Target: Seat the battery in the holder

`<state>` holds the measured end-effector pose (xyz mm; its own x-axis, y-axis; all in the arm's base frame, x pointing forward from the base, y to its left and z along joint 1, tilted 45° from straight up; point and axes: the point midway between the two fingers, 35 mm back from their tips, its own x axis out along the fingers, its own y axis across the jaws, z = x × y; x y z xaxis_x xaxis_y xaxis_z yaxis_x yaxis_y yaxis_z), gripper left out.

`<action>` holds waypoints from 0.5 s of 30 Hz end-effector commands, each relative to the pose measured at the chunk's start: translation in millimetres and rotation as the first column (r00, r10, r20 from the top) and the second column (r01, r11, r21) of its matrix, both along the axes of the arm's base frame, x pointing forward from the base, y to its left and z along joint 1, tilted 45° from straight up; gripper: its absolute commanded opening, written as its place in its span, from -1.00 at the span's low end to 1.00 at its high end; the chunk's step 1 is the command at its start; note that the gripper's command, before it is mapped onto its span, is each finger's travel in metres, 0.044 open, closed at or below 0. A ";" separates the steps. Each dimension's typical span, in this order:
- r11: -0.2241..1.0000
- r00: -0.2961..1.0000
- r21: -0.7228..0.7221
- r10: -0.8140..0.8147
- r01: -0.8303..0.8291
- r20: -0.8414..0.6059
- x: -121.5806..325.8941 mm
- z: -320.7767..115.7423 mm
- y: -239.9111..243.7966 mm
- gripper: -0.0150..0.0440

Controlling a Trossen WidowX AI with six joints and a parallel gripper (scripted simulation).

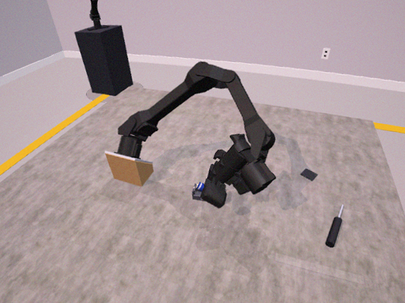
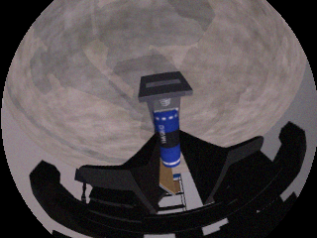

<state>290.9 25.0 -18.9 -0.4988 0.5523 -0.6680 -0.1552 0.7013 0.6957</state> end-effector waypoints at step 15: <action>1.000 1.000 0.000 0.006 -0.006 -0.004 11.3 0.1 1.6 -0.23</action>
